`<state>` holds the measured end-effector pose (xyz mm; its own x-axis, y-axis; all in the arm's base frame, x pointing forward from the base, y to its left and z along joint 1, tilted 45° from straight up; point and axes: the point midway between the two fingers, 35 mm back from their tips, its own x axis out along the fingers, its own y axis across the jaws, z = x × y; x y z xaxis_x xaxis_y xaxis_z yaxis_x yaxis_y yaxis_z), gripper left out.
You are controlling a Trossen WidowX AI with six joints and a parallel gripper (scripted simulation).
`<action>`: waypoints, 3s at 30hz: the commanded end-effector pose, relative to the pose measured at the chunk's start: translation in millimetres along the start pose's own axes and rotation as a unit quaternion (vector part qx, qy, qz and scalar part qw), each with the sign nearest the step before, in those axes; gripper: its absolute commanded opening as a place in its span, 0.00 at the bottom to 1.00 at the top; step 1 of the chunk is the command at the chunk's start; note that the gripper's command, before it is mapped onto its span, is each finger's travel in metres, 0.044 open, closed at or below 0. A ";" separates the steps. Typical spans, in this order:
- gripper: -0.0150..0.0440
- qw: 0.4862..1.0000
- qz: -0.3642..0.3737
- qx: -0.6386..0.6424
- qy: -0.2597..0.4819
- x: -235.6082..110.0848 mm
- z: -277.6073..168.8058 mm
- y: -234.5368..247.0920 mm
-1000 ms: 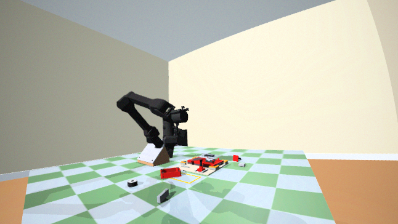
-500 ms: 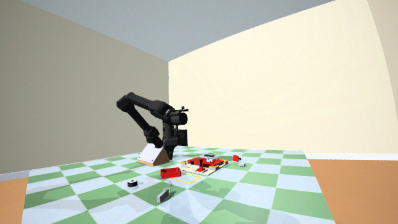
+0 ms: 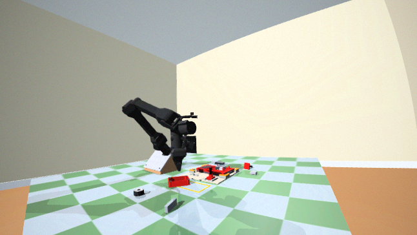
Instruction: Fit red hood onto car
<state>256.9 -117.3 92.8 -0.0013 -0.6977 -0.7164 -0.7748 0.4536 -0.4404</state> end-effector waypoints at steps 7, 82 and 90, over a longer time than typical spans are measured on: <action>1.00 1.000 0.002 -0.004 0.004 11.6 -1.0 3.0; 1.00 1.000 0.000 -0.004 0.006 57.7 -2.6 6.1; 0.94 1.000 -0.003 -0.001 0.008 56.3 -3.3 3.3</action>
<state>252.3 -156.9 52.7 -0.0063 -0.7090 -0.7051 -0.7765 0.4478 -0.4433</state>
